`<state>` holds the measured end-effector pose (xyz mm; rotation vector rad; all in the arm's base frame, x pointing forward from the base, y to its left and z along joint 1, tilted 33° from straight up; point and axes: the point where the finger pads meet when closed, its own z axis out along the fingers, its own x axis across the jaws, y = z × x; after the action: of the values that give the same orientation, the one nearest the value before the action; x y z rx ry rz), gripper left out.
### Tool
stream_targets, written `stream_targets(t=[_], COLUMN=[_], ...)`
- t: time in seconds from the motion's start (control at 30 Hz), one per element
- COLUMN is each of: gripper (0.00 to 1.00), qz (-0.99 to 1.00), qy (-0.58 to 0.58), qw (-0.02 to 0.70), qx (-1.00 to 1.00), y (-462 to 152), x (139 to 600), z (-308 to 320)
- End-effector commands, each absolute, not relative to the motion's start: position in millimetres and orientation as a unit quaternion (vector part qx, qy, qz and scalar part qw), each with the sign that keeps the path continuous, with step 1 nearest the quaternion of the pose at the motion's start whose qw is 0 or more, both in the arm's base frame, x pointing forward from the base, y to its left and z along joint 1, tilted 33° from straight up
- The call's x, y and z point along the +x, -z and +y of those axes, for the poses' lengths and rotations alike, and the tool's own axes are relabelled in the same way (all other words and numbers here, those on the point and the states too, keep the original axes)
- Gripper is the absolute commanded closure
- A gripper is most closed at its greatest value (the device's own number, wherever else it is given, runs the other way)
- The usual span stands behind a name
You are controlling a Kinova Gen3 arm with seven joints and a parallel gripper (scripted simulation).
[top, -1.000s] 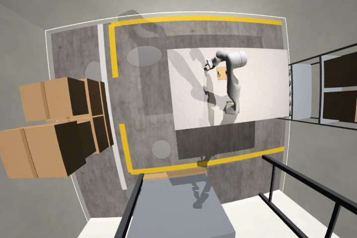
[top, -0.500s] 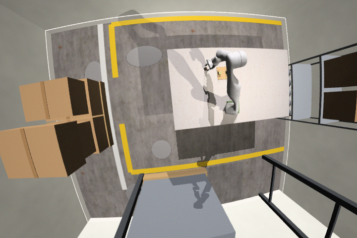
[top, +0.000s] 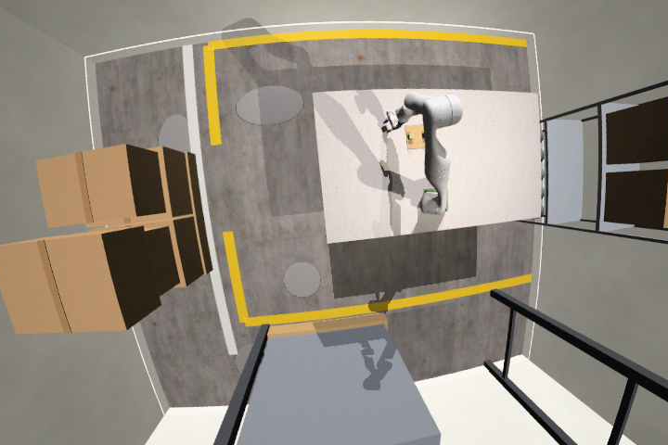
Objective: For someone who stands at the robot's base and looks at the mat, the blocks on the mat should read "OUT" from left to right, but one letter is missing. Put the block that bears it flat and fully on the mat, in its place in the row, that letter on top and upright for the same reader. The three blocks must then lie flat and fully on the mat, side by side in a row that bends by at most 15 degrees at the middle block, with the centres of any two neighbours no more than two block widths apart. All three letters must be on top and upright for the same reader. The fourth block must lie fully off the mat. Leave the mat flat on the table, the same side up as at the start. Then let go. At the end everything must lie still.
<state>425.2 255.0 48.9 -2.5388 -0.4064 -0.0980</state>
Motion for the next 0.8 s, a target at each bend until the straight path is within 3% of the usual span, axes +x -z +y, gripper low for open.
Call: stream_targets(t=[0.0,0.77], gripper=[0.00,0.00], qz=[-0.151,-0.151], qy=[0.037,0.037], qw=[0.280,0.280], qx=[-0.947,-0.947], y=[-49.5,-46.9], x=[425.9,425.9], z=[254.6,256.2])
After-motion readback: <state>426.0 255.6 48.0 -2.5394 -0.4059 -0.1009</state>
